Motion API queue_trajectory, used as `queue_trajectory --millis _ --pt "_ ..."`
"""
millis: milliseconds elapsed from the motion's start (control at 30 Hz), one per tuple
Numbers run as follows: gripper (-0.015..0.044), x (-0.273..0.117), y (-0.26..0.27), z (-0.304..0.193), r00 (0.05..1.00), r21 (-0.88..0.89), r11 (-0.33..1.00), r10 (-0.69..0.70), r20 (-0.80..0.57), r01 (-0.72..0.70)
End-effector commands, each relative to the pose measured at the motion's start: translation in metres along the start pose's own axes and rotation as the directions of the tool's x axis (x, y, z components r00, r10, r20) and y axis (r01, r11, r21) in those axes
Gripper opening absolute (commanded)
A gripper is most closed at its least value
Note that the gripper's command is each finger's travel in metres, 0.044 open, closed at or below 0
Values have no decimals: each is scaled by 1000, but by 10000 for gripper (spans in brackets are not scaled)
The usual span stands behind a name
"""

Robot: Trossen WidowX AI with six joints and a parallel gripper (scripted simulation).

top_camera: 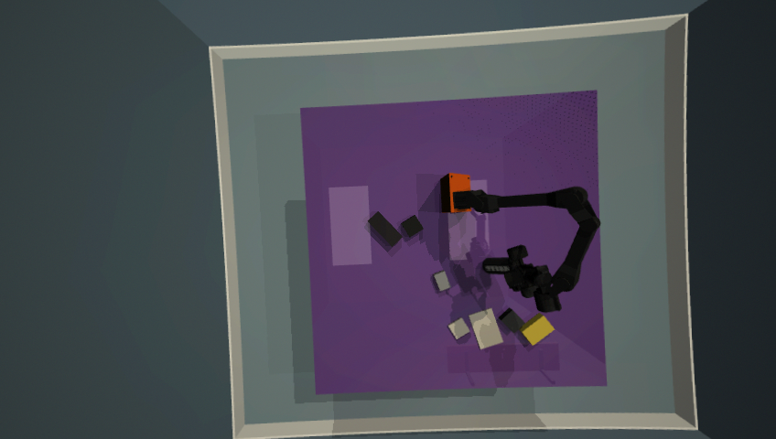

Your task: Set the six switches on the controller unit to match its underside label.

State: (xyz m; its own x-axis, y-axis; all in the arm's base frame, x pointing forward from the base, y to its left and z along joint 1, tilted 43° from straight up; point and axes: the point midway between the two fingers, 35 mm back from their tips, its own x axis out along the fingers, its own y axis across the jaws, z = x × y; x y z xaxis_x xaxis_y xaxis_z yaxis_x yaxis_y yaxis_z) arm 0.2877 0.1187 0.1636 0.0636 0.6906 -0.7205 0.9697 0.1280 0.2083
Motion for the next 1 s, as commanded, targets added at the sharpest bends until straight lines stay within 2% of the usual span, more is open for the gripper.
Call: queue_trajectory --millis 0,967 --pt "335 -1 0 5 1000 2 1000 -2 7 2" --pt "335 -7 0 29 1000 2 1000 -3 8 3"
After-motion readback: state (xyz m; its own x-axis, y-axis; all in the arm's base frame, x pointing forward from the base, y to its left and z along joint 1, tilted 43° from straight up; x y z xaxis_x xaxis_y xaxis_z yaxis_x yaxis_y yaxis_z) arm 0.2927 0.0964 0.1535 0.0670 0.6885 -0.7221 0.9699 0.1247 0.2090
